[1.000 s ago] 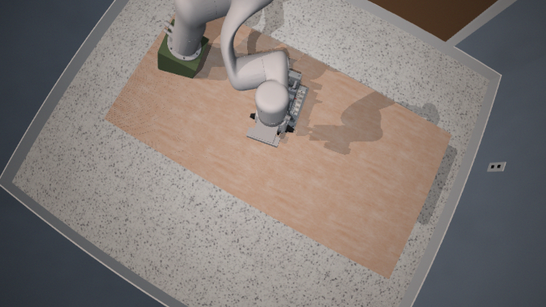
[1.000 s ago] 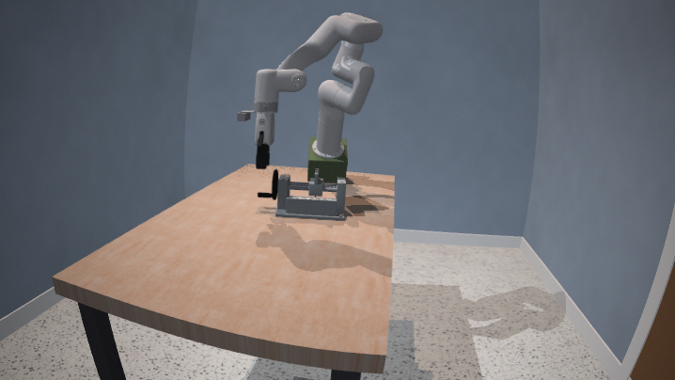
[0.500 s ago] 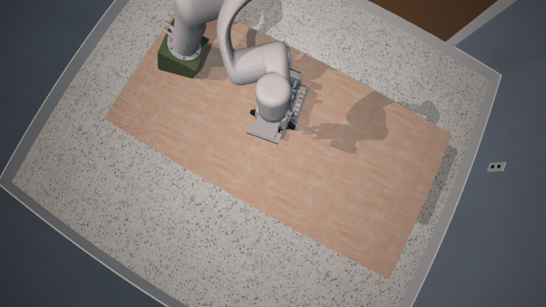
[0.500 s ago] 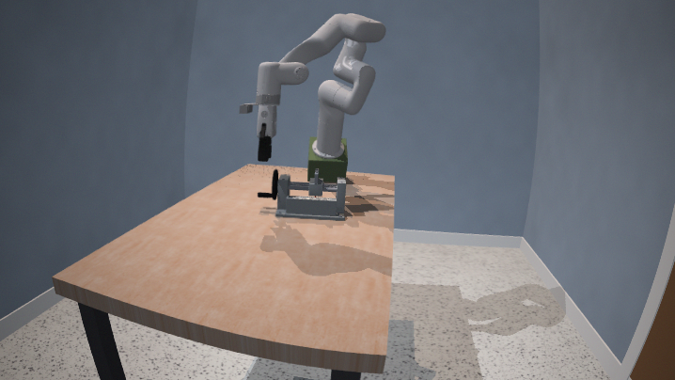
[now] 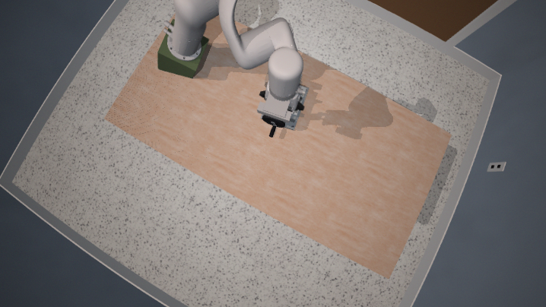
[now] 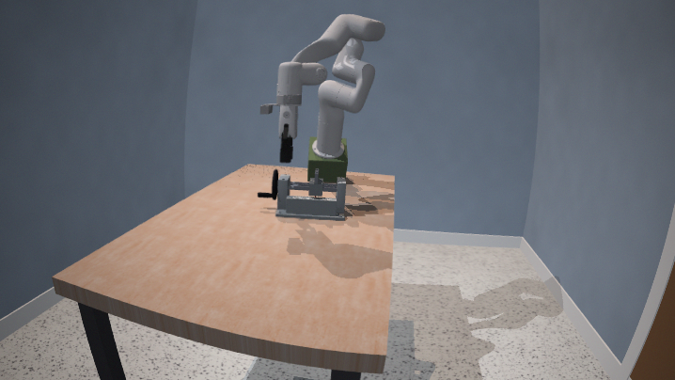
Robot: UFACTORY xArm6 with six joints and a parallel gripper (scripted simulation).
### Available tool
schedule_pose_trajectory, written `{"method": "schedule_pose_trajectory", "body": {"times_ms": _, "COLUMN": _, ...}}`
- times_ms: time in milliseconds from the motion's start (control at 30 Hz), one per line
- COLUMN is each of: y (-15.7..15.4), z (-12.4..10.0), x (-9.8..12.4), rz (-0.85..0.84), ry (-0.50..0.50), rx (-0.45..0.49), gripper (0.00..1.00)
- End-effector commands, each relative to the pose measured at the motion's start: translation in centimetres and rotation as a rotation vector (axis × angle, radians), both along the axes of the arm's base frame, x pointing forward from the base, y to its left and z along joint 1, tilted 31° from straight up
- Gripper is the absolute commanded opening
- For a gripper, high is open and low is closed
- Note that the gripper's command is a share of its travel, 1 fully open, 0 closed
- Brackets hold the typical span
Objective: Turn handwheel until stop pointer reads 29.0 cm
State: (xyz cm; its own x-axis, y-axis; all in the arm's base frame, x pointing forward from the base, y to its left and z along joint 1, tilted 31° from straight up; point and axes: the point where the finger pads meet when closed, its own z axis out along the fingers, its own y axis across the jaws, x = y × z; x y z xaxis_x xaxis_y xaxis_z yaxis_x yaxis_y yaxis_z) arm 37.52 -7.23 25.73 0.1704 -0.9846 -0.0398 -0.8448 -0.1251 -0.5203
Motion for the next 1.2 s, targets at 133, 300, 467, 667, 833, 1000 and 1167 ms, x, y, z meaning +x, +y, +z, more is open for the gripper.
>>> {"method": "schedule_pose_trajectory", "body": {"times_ms": 133, "y": 6.9, "z": 0.8, "x": -0.6, "rz": -0.012, "ry": 0.001, "rx": -0.013, "gripper": 0.57}}
{"method": "schedule_pose_trajectory", "body": {"times_ms": 300, "y": 9.1, "z": 0.9, "x": -0.7, "rz": -0.012, "ry": 0.001, "rx": -0.013, "gripper": 0.57}}
{"method": "schedule_pose_trajectory", "body": {"times_ms": 467, "y": 12.2, "z": 1.2, "x": -1.0, "rz": -0.012, "ry": 0.001, "rx": -0.013, "gripper": 0.57}}
{"method": "schedule_pose_trajectory", "body": {"times_ms": 667, "y": 14.3, "z": 1.3, "x": -1.2, "rz": -0.012, "ry": 0.001, "rx": -0.013, "gripper": 0.57}}
{"method": "schedule_pose_trajectory", "body": {"times_ms": 833, "y": 14.7, "z": 1.4, "x": -1.2, "rz": -0.012, "ry": 0.001, "rx": -0.013, "gripper": 0.57}}
{"method": "schedule_pose_trajectory", "body": {"times_ms": 1000, "y": 14.8, "z": 1.4, "x": -1.2, "rz": -0.012, "ry": 0.001, "rx": -0.013, "gripper": 0.57}}
{"method": "schedule_pose_trajectory", "body": {"times_ms": 1167, "y": 14.8, "z": 1.4, "x": -1.2, "rz": -0.012, "ry": 0.001, "rx": -0.013, "gripper": 0.57}}
